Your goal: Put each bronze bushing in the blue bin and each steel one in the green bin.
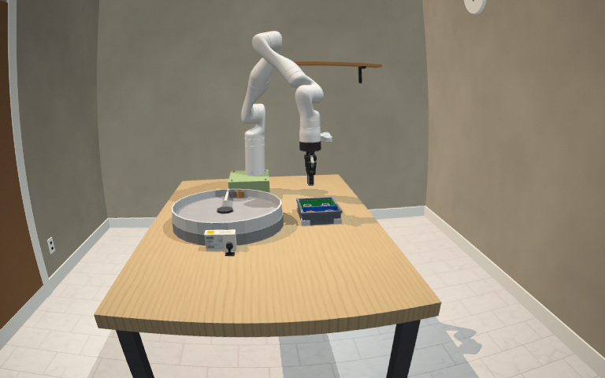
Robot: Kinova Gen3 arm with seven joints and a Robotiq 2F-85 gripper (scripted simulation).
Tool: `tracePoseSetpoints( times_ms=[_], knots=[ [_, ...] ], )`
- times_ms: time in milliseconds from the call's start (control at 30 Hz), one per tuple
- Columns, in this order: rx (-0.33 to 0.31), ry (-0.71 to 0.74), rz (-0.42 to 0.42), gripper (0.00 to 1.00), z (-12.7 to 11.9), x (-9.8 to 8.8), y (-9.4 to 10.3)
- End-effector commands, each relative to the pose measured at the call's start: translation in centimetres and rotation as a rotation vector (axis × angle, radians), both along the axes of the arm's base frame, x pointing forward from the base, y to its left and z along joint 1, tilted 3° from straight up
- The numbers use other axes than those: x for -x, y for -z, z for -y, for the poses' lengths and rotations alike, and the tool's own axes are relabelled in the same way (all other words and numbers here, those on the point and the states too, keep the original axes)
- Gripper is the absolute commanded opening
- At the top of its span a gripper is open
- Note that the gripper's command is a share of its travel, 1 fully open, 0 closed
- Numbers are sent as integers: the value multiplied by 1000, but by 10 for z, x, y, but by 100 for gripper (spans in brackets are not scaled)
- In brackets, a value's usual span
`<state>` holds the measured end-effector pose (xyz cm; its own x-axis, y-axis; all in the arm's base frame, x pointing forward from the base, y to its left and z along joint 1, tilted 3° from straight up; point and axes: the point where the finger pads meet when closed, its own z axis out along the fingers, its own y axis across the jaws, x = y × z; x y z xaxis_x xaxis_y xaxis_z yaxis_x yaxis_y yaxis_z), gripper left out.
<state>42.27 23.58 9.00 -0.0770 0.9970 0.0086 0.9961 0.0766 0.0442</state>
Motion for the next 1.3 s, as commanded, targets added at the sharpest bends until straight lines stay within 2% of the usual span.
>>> tracePoseSetpoints(
  times_ms=[0, 767, 833, 900, 1000, 1100, 1267],
  knots=[
    [-1, 0, 2, 16, 0, 0, -1],
    [-1, 0, 2, 16, 0, 0, -1],
    [-1, 0, 2, 14, 18, 9, 0],
    [-1, 0, 2, 14, 18, 9, 0],
    [-1, 0, 2, 14, 46, 24, 3],
    [-1, 0, 2, 14, 46, 24, 3],
    [-1, 0, 2, 14, 92, 48, 6]
  ],
)
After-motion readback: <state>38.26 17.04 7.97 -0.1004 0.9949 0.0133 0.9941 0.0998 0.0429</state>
